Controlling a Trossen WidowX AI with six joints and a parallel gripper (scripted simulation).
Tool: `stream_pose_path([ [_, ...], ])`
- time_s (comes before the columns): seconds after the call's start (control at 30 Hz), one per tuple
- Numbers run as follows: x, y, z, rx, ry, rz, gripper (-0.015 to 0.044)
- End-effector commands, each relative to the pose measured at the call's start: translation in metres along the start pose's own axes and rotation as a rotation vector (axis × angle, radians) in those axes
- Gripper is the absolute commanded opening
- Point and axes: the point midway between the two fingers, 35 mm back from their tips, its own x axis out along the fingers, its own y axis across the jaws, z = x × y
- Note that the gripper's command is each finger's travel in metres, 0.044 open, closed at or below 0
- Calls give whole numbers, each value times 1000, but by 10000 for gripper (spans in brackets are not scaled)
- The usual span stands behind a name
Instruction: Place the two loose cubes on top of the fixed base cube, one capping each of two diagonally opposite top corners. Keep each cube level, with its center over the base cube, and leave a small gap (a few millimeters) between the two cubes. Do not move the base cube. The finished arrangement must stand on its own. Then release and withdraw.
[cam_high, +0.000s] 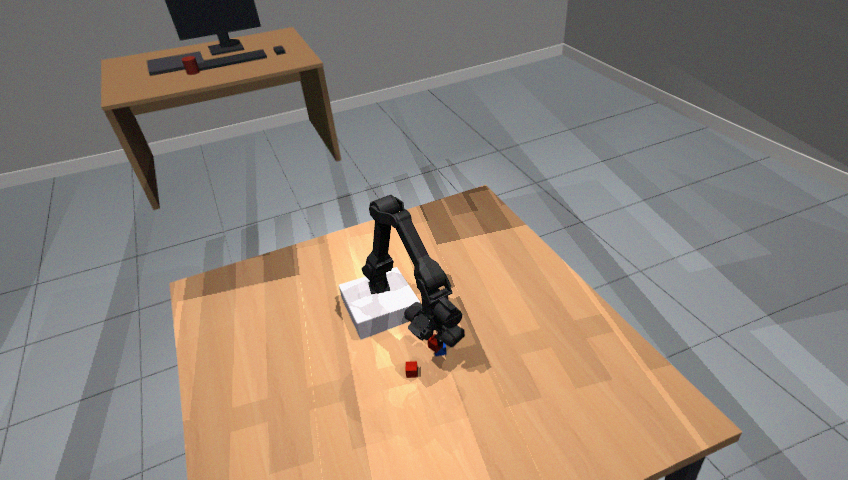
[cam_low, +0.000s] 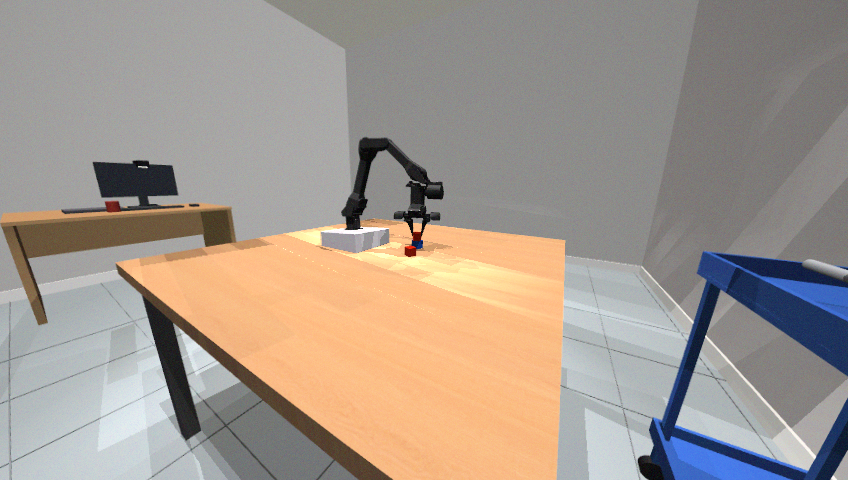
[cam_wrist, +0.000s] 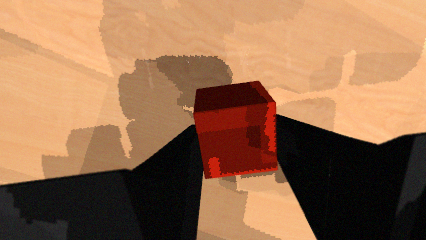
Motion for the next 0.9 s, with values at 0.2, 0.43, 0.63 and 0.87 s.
stream_pose_path([
  [0.2, 3, -1, -1, -2, 5, -1, 105],
  [0.43, 3, -1, -1, -2, 5, -1, 105],
  [0.63, 3, -1, -1, -2, 5, -1, 184],
  [0.87, 1, -1, -1, -1, 4, -1, 205],
])
